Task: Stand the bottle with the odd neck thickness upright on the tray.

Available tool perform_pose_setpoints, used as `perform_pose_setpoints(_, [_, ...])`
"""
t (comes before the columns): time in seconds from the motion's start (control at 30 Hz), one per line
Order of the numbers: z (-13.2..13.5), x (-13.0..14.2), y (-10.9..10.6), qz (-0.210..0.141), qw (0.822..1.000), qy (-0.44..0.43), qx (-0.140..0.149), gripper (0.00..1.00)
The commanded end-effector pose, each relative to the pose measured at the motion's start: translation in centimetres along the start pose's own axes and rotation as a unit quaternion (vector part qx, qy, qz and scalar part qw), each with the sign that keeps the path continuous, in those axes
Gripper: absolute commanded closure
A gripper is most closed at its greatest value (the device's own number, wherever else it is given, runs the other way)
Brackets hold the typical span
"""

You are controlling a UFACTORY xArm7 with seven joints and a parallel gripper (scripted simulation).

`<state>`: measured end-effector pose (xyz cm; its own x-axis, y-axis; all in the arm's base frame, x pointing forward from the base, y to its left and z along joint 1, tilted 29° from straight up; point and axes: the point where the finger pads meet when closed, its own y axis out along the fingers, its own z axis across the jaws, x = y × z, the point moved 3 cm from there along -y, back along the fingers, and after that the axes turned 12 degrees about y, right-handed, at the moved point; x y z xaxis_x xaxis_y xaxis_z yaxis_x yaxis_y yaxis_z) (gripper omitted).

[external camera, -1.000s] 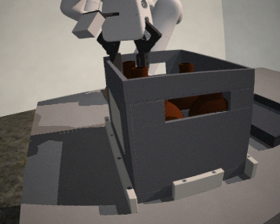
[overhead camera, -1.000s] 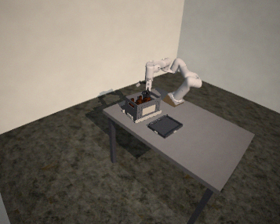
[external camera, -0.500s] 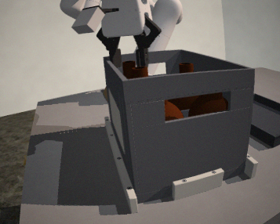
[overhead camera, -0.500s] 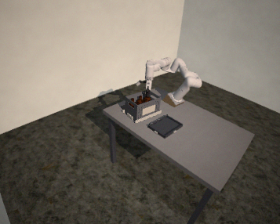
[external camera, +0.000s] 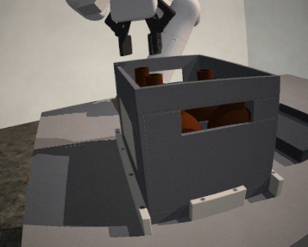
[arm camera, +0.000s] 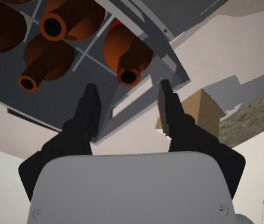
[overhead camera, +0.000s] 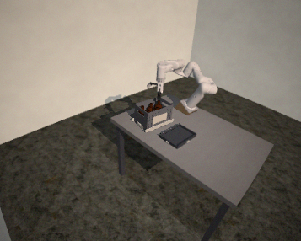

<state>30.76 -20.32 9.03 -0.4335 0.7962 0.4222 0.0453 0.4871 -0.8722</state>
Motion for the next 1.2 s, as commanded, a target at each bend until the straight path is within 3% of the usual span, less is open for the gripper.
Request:
perform_pose_setpoints(0.0, [0.0, -0.1, -1.3, 0.001, 1.0, 0.0, -0.001, 0.35])
perform_pose_setpoints(0.17, [0.0, 0.0, -2.7, 0.001, 1.0, 0.0, -0.001, 0.35])
perform_pose_setpoints(0.63, [0.0, 0.0, -3.8, 0.001, 1.0, 0.0, -0.001, 0.35])
perform_pose_setpoints(0.67, [0.0, 0.0, -3.8, 0.001, 1.0, 0.0, -0.001, 1.0])
perform_pose_setpoints(1.17, [0.0, 0.0, -3.8, 0.001, 1.0, 0.0, -0.001, 1.0])
